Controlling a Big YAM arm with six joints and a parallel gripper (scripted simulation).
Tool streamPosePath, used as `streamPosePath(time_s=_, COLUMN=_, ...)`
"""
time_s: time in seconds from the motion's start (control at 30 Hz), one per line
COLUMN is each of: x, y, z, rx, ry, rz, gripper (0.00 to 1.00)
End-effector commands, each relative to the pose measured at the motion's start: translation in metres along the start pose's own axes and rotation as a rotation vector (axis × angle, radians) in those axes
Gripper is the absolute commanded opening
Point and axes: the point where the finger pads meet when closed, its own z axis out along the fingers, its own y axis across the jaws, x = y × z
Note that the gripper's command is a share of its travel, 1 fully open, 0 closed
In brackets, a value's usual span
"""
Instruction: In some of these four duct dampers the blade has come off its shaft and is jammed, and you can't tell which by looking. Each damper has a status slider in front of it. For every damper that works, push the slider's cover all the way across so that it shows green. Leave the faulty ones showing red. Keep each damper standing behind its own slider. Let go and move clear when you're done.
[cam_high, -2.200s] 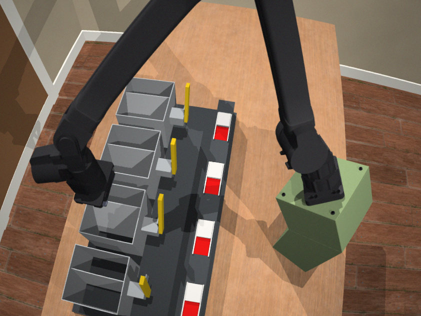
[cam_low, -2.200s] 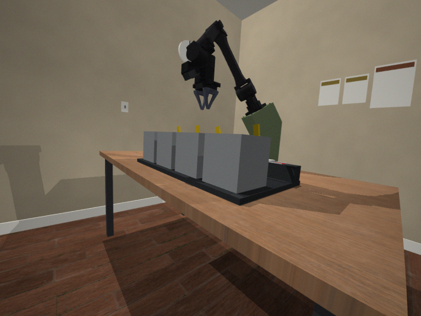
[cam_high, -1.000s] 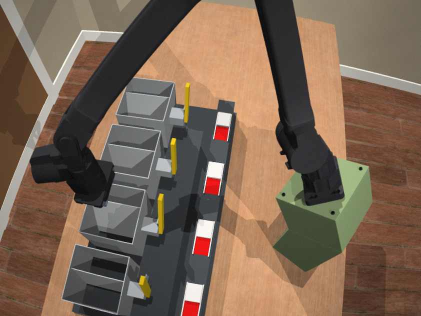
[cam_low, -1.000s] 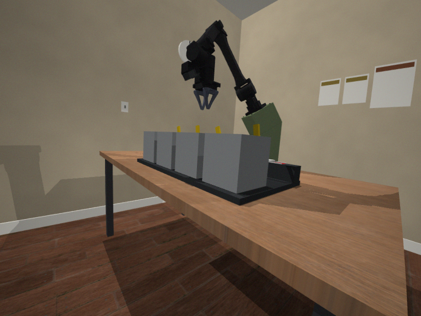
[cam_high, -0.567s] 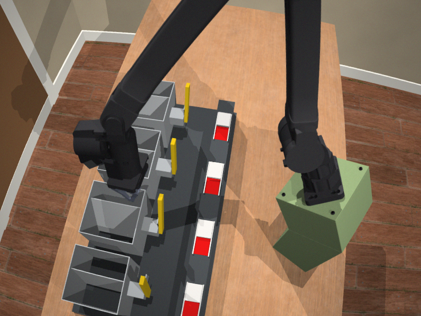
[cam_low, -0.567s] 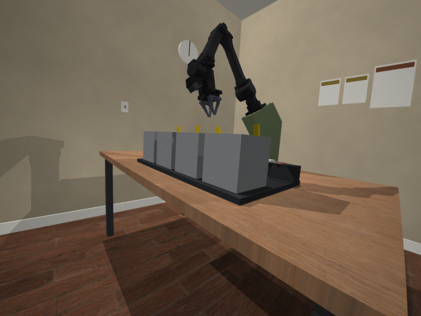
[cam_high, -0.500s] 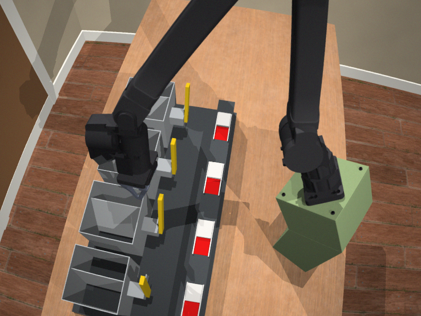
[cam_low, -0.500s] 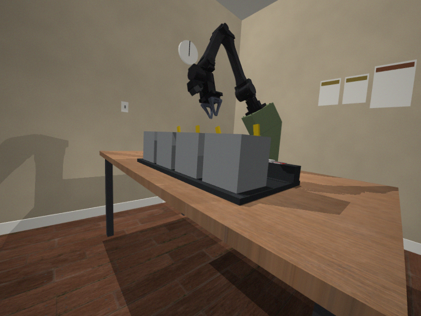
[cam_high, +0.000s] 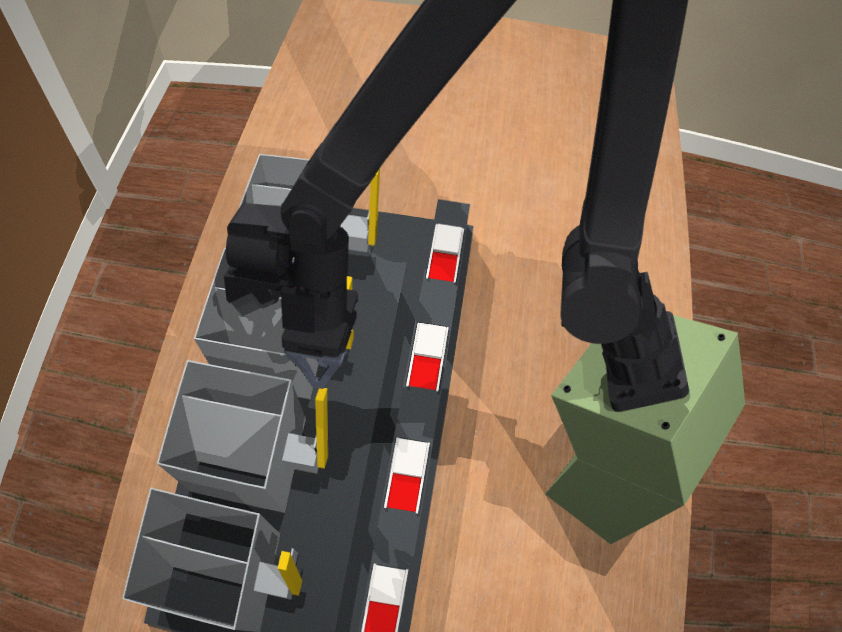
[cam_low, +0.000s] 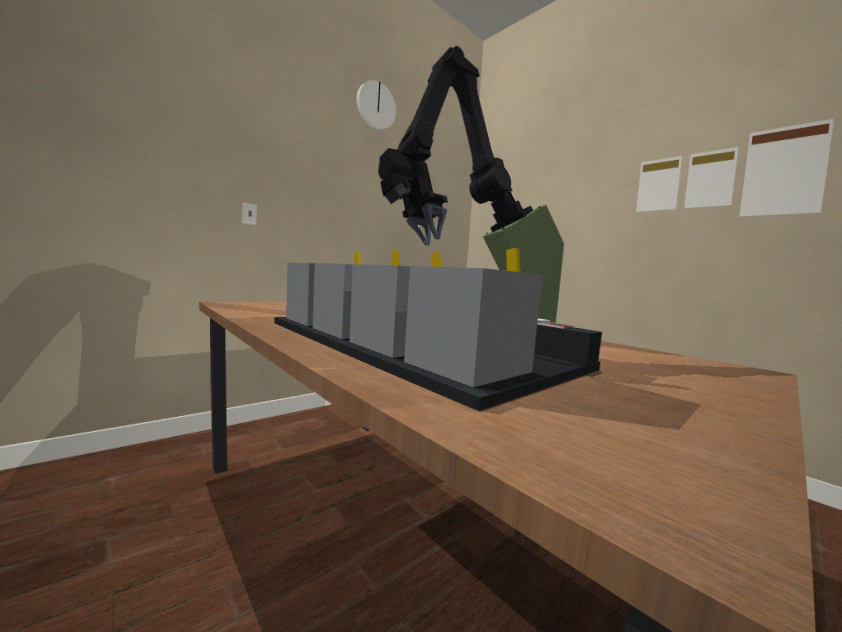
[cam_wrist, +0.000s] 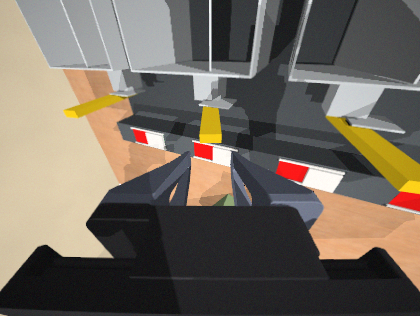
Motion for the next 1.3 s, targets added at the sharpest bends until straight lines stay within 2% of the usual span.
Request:
streamPosePath(time_s=0.0, x=-0.008, y=0.002, z=0.001, rx=-0.004, ry=-0.019, rz=-0.025, gripper=0.36)
streamPosePath(time_s=0.53, x=-0.003, y=0.004, z=0.007, rx=-0.006, ry=-0.007, rz=-0.019, gripper=0.36)
streamPosePath(time_s=0.93, x=0.001, y=0.003, z=0.022, rx=-0.003, ry=0.0, rz=-0.004, gripper=0.36)
streamPosePath(time_s=1.27, x=0.001, y=0.005, z=0.043, rx=-0.005, ry=0.0, rz=-0.009, gripper=0.36)
